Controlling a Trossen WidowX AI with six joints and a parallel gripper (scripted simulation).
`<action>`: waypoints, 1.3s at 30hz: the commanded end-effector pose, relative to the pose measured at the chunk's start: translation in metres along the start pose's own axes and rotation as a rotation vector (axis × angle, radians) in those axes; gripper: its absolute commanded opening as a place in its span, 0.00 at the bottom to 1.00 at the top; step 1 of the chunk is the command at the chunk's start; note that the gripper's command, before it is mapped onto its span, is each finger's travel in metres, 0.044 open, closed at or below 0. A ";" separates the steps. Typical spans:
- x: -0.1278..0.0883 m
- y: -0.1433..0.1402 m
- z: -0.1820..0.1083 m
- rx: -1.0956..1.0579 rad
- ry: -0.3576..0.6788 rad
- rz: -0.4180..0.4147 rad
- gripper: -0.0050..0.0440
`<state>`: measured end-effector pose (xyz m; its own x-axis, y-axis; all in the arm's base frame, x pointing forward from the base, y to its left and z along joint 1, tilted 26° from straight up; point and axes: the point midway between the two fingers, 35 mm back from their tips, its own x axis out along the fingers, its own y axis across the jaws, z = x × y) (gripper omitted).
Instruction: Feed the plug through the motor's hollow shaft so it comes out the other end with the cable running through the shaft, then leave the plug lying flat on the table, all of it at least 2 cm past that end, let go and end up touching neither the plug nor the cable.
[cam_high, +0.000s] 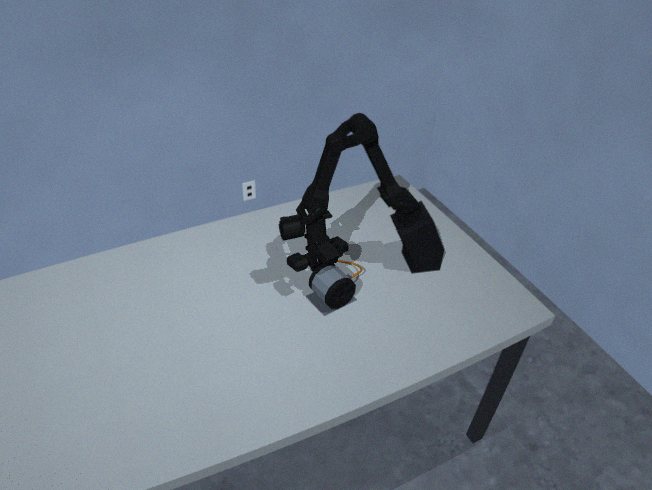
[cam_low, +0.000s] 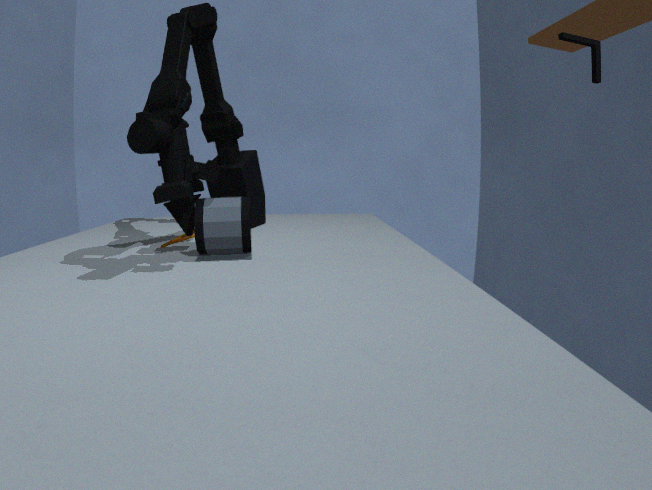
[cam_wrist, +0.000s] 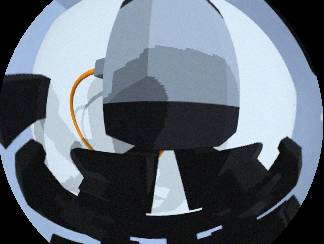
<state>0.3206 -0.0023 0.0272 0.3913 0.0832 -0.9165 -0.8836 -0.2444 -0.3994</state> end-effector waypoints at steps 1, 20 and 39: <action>0.000 0.000 0.000 0.000 0.000 0.000 0.31; 0.004 0.003 -0.018 -0.003 -0.007 0.001 0.31; 0.002 0.002 -0.019 -0.005 -0.002 -0.001 0.10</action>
<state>0.3247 -0.0205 0.0241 0.3907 0.0858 -0.9165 -0.8823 -0.2491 -0.3994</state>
